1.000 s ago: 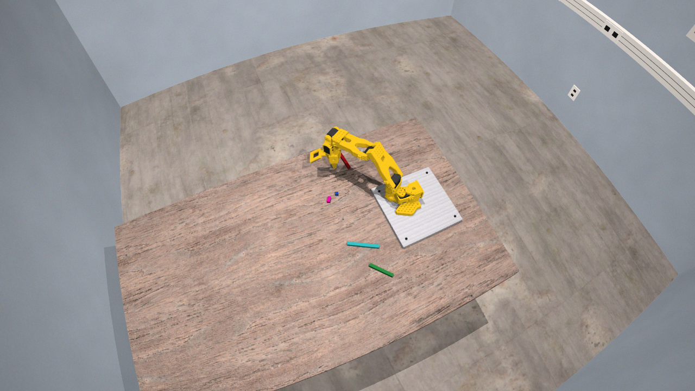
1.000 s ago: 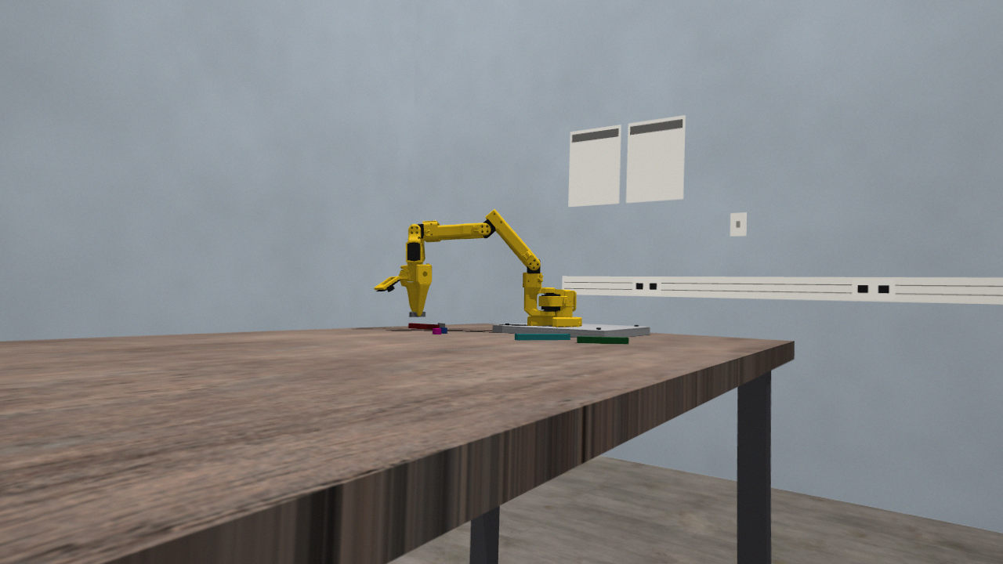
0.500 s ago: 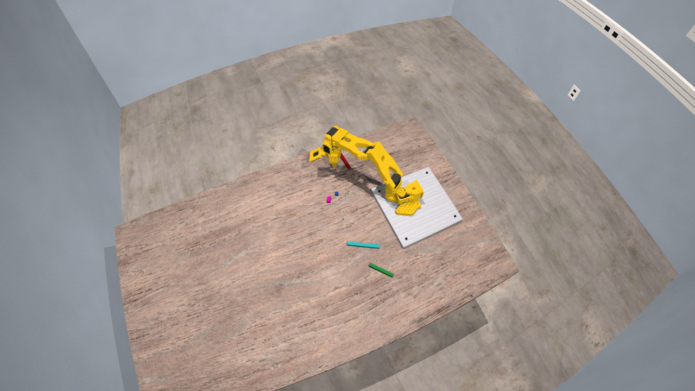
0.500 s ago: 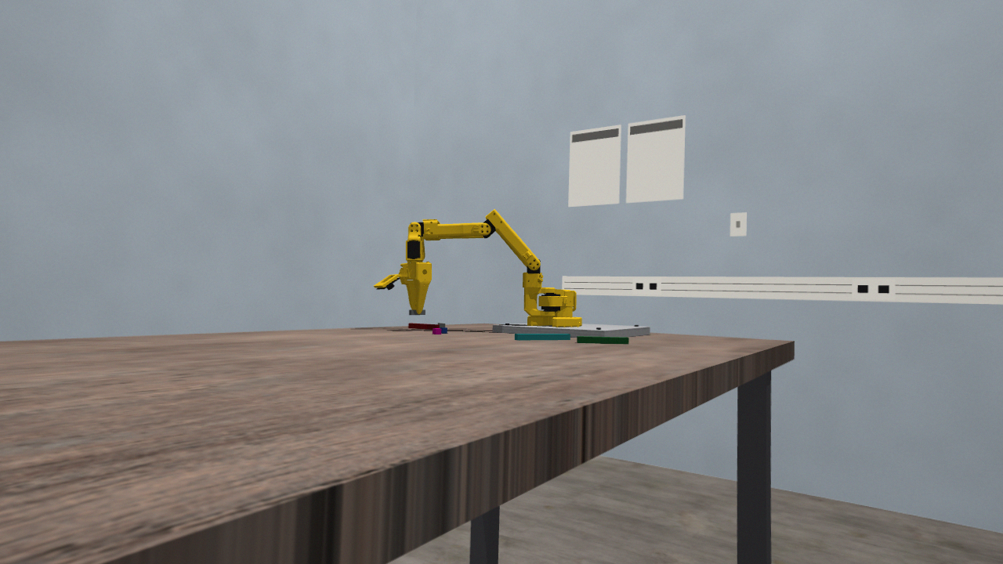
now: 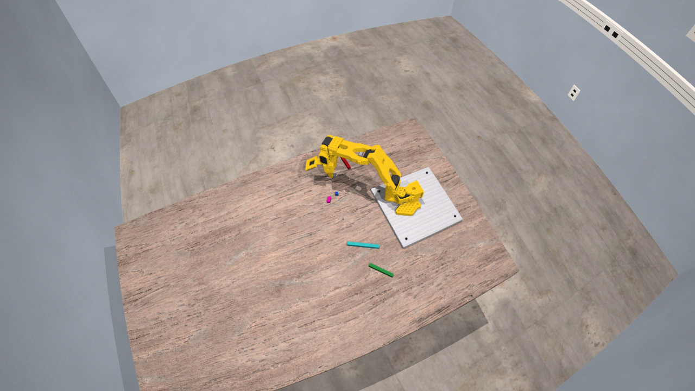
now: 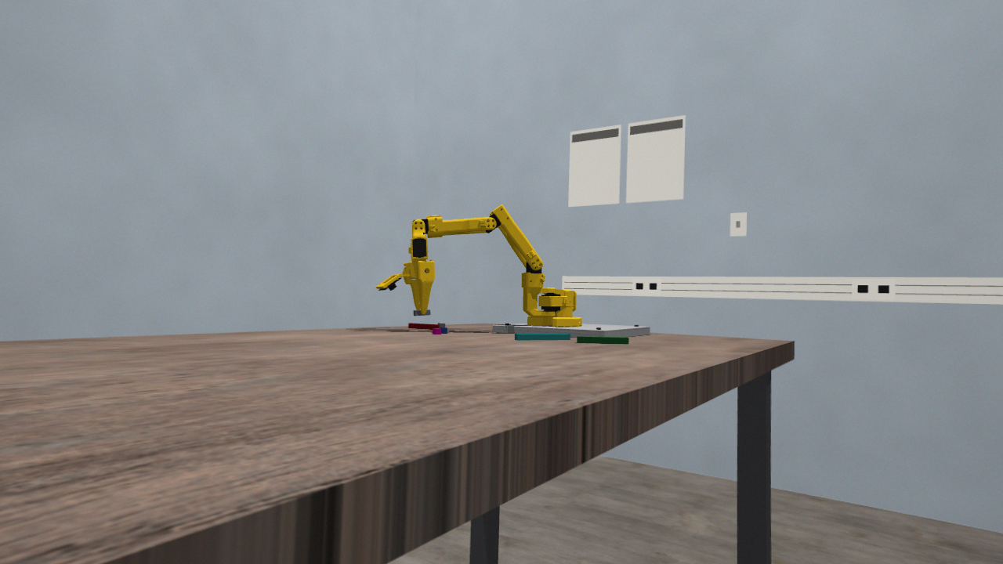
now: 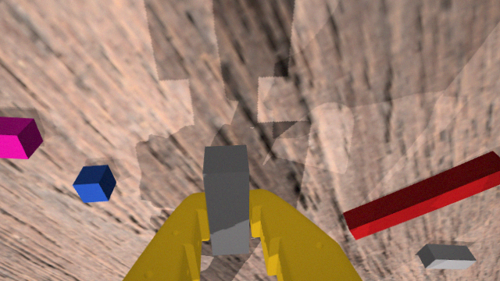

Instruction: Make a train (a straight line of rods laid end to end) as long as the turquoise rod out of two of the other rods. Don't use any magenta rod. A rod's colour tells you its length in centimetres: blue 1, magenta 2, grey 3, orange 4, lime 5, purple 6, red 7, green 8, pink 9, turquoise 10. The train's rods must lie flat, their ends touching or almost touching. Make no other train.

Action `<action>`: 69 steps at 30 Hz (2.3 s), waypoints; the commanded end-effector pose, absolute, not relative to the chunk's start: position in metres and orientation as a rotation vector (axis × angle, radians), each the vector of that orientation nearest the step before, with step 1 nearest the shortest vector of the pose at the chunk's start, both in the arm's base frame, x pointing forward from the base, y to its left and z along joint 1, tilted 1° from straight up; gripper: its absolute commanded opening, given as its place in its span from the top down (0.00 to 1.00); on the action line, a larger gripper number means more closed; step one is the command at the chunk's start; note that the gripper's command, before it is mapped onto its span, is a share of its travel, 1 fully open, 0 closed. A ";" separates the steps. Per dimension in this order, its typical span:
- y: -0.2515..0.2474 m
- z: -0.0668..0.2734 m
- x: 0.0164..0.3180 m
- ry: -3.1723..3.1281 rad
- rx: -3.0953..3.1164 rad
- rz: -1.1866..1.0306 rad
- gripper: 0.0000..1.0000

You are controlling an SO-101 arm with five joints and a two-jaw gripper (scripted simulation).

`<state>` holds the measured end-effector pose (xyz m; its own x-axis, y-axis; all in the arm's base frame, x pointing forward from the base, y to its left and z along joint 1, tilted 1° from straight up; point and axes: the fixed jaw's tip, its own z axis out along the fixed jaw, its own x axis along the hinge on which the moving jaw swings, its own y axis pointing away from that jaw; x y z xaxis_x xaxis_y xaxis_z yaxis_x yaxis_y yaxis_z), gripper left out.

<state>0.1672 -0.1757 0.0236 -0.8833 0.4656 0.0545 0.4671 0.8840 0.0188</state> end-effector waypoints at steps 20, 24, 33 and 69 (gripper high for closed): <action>-0.053 0.022 0.196 -2.878 -1.180 0.004 1.00; -0.040 0.020 0.194 -2.858 -1.227 0.008 1.00; -0.019 0.017 0.186 -2.822 -1.308 0.015 1.00; -0.015 0.020 0.188 -2.843 -1.341 -0.001 1.00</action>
